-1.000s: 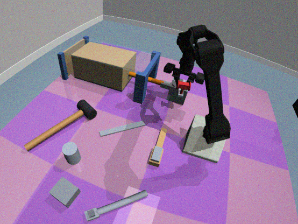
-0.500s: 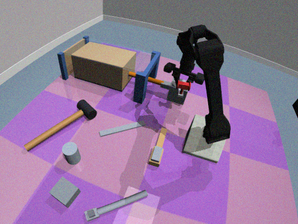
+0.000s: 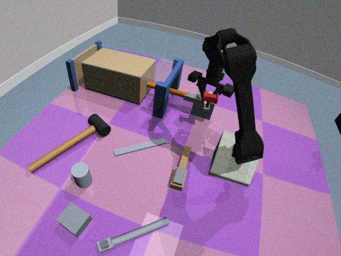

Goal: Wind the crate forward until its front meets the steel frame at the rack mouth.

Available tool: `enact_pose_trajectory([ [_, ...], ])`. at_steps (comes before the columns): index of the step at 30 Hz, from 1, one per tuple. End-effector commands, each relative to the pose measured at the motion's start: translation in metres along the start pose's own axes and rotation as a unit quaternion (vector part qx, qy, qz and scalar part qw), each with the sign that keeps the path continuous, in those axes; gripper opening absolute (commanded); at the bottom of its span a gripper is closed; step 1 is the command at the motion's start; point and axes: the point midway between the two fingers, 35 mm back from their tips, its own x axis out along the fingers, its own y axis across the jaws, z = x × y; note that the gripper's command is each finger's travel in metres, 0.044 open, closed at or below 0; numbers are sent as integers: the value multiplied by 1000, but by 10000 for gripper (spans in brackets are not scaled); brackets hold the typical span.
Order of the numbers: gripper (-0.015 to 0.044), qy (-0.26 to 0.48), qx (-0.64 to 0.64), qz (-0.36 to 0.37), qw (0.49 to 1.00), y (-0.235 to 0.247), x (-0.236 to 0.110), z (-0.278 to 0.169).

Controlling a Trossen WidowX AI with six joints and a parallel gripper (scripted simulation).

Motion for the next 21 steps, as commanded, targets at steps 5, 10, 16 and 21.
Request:
enact_pose_trajectory([
  [5,0,5,-15,4,1000,0,4,2],
  [10,0,4,-38,3,999,-2,4,3],
  [16,0,3,-56,2,998,-2,4,4],
  [21,0,4,-44,2,999,-1,4,3],
])
